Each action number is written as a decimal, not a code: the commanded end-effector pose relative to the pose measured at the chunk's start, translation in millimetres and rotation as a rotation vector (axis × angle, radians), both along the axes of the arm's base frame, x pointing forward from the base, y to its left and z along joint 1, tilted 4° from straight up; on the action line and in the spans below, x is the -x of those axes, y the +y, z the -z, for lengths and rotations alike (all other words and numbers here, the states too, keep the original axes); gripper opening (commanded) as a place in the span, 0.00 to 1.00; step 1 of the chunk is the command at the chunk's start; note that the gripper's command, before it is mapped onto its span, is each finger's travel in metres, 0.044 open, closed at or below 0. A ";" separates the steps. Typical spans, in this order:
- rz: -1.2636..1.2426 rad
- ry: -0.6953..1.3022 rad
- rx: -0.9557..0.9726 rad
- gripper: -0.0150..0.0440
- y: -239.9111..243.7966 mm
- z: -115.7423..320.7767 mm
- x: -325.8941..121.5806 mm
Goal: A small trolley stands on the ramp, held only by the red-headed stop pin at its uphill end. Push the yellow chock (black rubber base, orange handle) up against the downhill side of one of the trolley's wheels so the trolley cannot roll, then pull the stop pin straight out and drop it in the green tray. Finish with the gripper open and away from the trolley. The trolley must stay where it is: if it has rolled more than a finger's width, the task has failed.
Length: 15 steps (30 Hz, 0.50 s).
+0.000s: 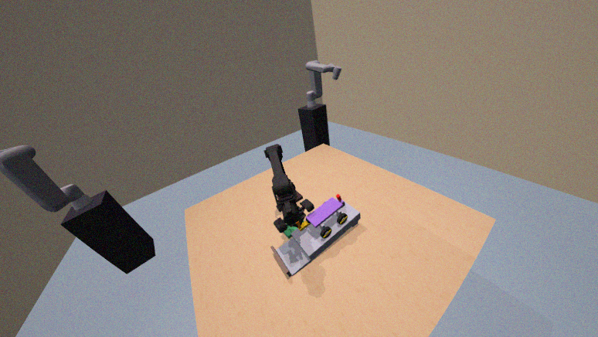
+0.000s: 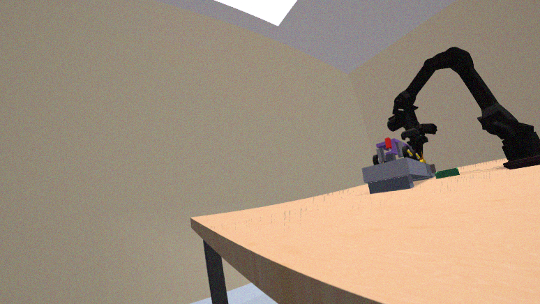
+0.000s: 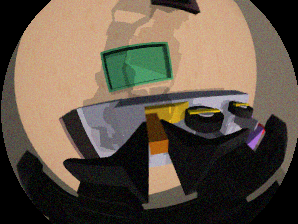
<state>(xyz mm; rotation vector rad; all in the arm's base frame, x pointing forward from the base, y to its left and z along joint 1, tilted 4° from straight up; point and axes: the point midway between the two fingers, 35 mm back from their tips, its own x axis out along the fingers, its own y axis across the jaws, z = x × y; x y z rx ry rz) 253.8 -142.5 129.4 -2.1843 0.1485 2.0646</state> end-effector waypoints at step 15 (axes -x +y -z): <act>0.003 0.000 0.003 0.39 1.3 0.1 -0.1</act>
